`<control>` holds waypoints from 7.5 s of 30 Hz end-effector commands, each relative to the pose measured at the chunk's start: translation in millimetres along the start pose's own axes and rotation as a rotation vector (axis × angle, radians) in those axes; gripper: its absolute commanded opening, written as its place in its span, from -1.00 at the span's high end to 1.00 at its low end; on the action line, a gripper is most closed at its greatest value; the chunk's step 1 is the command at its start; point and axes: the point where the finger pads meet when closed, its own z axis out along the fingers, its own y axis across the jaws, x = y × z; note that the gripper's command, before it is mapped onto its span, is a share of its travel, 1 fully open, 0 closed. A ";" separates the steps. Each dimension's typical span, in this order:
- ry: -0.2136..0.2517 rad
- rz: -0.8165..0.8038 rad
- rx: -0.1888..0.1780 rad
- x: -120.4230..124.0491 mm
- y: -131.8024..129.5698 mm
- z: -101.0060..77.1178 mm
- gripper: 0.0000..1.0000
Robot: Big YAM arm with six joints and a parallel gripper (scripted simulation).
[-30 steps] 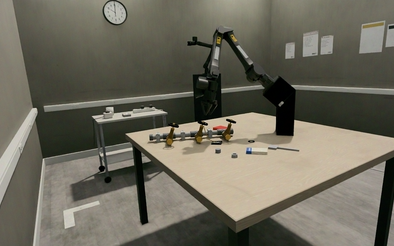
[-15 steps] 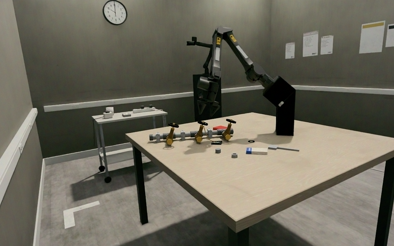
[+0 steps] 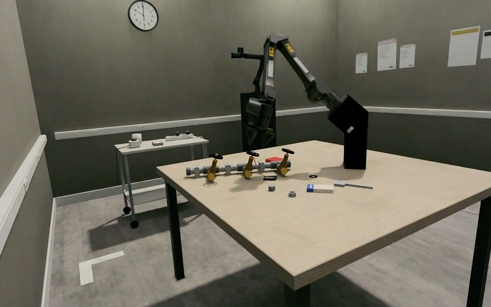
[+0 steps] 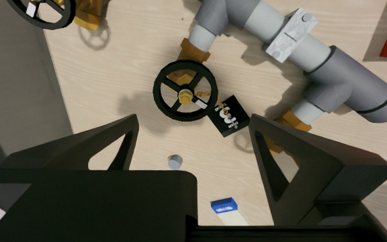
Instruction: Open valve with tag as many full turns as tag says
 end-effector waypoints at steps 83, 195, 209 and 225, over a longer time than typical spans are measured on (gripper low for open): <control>-0.028 -0.369 -0.015 -10.1 11.8 51.9 1.00; -0.030 -2.705 0.014 -6.7 11.5 50.2 -1.00; -0.027 -1.970 0.004 -8.3 13.7 50.6 -1.00; -0.048 -1.099 -0.021 -11.1 18.4 50.8 -1.00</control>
